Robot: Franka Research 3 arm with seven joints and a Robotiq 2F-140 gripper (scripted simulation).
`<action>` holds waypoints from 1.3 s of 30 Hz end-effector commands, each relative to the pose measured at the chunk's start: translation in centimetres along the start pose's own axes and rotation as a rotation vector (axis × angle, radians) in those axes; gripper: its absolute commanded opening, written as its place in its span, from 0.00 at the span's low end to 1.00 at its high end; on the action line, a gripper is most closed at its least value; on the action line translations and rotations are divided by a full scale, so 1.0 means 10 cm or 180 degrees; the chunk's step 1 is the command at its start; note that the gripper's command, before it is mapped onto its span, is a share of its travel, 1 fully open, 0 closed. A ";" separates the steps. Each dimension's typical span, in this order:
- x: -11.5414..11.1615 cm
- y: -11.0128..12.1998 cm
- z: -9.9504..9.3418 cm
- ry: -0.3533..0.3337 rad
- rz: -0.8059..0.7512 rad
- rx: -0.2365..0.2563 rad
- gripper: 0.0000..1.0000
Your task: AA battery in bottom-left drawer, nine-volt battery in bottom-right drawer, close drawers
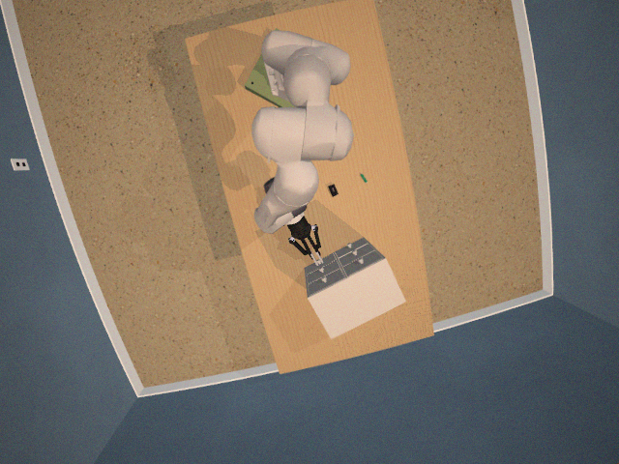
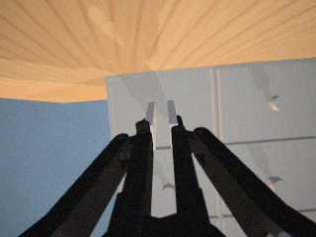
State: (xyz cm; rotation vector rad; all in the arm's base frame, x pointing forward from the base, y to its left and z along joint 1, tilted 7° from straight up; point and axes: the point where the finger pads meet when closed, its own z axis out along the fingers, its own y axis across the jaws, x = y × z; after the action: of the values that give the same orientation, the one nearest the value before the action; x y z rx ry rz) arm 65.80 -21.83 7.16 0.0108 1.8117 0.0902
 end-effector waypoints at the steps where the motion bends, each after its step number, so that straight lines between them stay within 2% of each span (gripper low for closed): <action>1: 0.00 0.01 0.01 0.0004 0.0013 -0.0001 0.08; 19: 0.01 0.01 -0.02 0.0004 0.0013 -0.0001 0.08; 39: 0.07 0.01 -0.17 0.0004 0.0013 -0.0001 0.08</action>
State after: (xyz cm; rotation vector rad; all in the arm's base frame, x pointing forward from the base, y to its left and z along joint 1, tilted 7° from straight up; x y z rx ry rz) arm 64.41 -21.65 7.03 0.0159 1.8127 0.0964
